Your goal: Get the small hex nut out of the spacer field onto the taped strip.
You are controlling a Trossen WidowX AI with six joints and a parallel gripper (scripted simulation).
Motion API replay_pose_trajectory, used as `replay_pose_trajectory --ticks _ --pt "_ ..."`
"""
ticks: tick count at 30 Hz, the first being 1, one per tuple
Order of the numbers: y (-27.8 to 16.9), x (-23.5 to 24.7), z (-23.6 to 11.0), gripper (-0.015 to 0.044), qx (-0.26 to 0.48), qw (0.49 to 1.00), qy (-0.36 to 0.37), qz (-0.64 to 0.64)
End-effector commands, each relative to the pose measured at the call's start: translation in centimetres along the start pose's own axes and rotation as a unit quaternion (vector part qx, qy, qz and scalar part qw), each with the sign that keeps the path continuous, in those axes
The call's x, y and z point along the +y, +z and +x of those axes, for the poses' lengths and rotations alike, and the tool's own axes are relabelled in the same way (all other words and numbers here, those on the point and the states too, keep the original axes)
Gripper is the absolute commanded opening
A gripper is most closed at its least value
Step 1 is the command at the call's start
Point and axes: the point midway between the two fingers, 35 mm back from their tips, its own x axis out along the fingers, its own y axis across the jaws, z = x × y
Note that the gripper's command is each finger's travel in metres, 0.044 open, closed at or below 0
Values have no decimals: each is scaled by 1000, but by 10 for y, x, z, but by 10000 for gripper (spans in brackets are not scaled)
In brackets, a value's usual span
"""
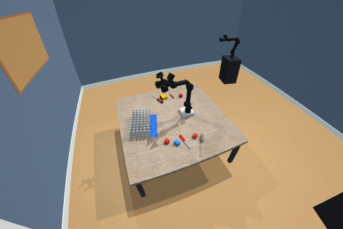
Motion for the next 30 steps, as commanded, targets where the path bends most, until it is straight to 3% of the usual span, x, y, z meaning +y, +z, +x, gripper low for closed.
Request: replay_pose_trajectory --ticks 1,6,12,22,30 --pt "1 -1 0 426 -2 1000 0 -3" --pt "51 -27 -11 440 -79 989 -13 -121" --pt "116 -68 -38 440 -174 937 -70 -294" --pt "184 -116 -87 440 -244 812 -185 -497" --pt "226 -152 -136 440 -257 675 -298 -624"
